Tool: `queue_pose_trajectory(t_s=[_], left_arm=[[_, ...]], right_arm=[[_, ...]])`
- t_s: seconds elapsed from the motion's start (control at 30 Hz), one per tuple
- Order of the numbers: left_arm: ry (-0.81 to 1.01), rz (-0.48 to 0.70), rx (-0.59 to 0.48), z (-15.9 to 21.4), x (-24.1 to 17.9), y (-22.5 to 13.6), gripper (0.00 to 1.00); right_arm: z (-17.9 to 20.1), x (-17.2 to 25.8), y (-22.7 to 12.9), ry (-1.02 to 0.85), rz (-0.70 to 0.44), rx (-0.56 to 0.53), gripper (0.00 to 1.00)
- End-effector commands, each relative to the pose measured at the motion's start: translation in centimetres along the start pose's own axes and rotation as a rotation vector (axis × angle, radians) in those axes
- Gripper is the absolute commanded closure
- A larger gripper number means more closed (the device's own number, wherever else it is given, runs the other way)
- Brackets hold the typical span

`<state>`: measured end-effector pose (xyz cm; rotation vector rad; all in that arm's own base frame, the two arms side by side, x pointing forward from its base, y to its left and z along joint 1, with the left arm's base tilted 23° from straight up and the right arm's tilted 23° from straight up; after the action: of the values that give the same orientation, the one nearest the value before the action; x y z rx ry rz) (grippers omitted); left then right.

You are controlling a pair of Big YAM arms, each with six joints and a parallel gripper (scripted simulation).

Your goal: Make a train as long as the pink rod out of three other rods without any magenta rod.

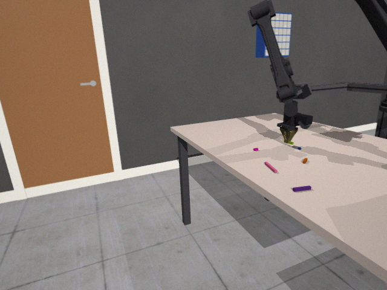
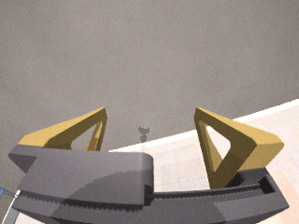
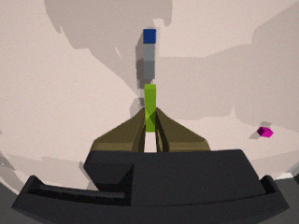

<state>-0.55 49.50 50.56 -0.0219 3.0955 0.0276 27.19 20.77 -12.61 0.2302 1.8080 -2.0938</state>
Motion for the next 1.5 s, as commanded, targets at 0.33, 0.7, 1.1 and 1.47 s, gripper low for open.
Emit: queue_pose_trajectory(t_s=[0.33, 0.7, 1.1, 1.47], left_arm=[[0.012, -0.005, -0.089, -4.7, 0.3, -0.1, 0.00], [0.012, -0.005, -0.089, -4.7, 0.3, -0.1, 0.00], [0.012, -0.005, -0.089, -4.7, 0.3, -0.1, 0.00], [0.012, -0.005, -0.089, -4.7, 0.3, -0.1, 0.00]], right_arm=[[-0.1, -0.9, -0.4, 0.009, 0.019, -0.020, 0.96], [-0.1, -0.5, 0.1, 0.002, 0.010, -0.014, 0.96], [-0.1, -0.5, 1.5, 0.002, 0.005, -0.010, 0.96], [-0.2, -0.7, 1.5, 0.003, 0.011, -0.014, 0.96]])
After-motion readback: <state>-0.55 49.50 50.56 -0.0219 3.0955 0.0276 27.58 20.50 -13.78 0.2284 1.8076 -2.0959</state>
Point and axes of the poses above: on each arm, the point where the finger pads meet when closed, its own y axis out along the fingers, its own x axis across the jaws, z = x × y, the point moved 1 cm from there along -y, back along the fingers, and after that the axes turned 2 degrees about -y, right-handed, at the moved point
